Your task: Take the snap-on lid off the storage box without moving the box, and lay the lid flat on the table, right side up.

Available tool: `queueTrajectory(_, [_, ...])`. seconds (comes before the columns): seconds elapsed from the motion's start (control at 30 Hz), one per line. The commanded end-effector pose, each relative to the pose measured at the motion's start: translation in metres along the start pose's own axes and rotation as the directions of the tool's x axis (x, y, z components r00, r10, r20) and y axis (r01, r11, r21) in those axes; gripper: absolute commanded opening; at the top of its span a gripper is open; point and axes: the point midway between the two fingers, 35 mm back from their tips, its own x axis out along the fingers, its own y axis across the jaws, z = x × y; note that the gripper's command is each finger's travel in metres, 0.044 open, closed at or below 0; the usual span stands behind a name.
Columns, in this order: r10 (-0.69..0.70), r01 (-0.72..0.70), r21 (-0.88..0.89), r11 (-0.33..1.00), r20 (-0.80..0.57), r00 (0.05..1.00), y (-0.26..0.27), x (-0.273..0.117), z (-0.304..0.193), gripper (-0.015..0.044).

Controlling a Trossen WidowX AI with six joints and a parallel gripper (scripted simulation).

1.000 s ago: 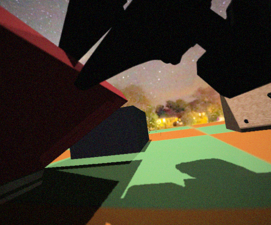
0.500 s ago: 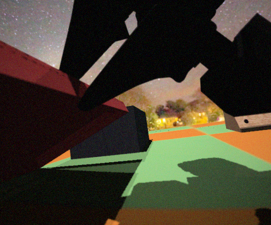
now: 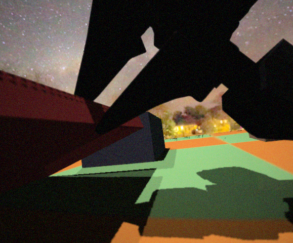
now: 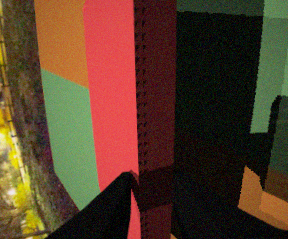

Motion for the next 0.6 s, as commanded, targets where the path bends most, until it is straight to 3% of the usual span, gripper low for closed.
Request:
queueTrajectory(0.0, [-0.013, 0.013, 0.0, 1.0, 0.007, 1.0, 0.001, -0.001, -0.001, 0.0053])
queueTrajectory(0.27, [-0.034, 0.034, 0.002, 0.999, 0.018, 0.999, 0.003, -0.001, -0.002, 0.0263])
queueTrajectory(0.33, [-0.034, 0.034, 0.002, 0.999, 0.018, 0.999, 0.003, -0.001, -0.002, 0.0275])
queueTrajectory(0.57, [-0.034, 0.034, 0.002, 0.999, 0.018, 0.999, -0.007, -0.011, -0.001, 0.044])
